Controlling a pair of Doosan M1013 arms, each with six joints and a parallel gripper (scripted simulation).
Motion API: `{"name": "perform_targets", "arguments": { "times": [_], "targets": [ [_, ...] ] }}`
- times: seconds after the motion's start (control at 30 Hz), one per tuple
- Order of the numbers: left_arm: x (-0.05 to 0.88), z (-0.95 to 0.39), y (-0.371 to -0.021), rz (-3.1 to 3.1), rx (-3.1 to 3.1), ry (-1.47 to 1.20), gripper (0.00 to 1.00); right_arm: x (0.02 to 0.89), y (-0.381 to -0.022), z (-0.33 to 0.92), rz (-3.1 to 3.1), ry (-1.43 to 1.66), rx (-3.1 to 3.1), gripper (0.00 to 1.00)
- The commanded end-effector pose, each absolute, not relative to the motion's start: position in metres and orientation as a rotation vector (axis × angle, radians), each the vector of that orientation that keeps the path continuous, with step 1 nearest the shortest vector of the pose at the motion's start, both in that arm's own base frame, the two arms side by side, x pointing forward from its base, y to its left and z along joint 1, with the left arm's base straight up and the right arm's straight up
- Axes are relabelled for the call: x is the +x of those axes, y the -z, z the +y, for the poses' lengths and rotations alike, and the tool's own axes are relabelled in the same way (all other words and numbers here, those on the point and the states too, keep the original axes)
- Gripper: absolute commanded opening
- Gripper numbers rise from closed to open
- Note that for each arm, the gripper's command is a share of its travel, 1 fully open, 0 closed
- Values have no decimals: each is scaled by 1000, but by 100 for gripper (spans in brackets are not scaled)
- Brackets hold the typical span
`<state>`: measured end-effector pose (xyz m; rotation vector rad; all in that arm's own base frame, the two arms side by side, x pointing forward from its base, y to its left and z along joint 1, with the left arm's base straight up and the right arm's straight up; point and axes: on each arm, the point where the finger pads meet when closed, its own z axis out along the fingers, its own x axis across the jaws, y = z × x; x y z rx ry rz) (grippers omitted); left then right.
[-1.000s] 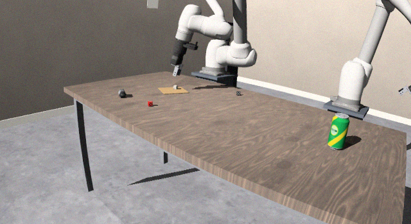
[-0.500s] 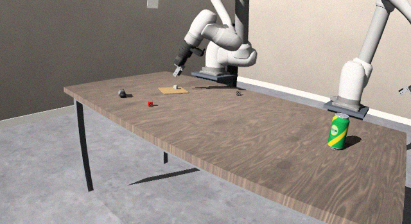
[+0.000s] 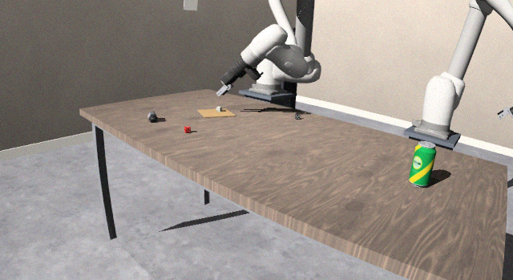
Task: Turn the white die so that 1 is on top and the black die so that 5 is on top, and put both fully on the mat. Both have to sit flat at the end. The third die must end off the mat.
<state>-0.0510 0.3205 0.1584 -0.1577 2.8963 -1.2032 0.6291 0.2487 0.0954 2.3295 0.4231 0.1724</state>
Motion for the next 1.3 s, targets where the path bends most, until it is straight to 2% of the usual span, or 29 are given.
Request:
{"name": "perform_targets", "arguments": {
  "times": [0.0, 0.77, 1.27],
  "targets": [
    [-51, 321, -159, 2897, -158, 1202, 100, 629, -96, 249, 420, -174, 2325, 70],
    [-51, 321, -159, 2897, -158, 1202, 100, 629, -94, 249, 420, -174, 2325, 70],
    [-51, 321, -159, 2897, -158, 1202, 100, 629, -74, 249, 420, -174, 2325, 70]
  ]
}}
